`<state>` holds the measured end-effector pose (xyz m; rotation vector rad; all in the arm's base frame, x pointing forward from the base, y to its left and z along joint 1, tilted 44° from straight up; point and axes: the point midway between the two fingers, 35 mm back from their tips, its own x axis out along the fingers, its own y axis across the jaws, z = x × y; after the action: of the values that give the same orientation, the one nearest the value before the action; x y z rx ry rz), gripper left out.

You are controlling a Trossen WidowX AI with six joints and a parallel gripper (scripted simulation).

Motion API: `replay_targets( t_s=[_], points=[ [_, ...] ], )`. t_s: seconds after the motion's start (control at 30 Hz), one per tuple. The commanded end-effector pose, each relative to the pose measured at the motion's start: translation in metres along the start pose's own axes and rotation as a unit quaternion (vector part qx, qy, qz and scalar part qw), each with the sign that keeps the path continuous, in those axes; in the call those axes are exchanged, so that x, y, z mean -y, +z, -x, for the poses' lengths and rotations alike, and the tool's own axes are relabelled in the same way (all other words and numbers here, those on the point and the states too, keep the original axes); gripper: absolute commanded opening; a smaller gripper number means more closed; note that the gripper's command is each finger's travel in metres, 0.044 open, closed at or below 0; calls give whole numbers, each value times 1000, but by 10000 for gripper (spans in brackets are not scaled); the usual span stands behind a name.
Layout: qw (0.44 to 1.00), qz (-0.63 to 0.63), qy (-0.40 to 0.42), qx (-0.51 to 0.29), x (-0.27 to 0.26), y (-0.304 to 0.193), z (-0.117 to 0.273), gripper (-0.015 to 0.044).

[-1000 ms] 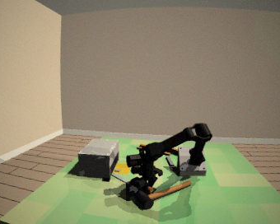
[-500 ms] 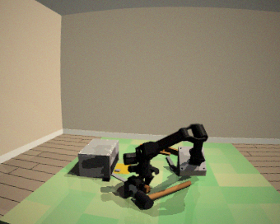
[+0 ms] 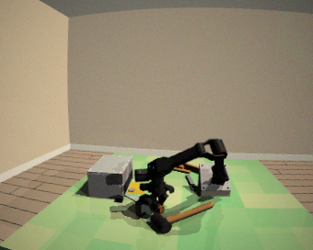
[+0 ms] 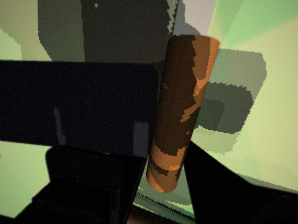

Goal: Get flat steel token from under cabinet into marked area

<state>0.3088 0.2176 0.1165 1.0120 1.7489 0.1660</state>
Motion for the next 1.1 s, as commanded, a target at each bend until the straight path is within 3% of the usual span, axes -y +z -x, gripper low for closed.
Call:
replay_targets(
  t_s=[0.0, 1.07],
  points=[
    [1000, 2, 0, 4, 0, 9, 0, 0],
    [1000, 2, 0, 4, 13, 33, -1, 0]
  ],
)
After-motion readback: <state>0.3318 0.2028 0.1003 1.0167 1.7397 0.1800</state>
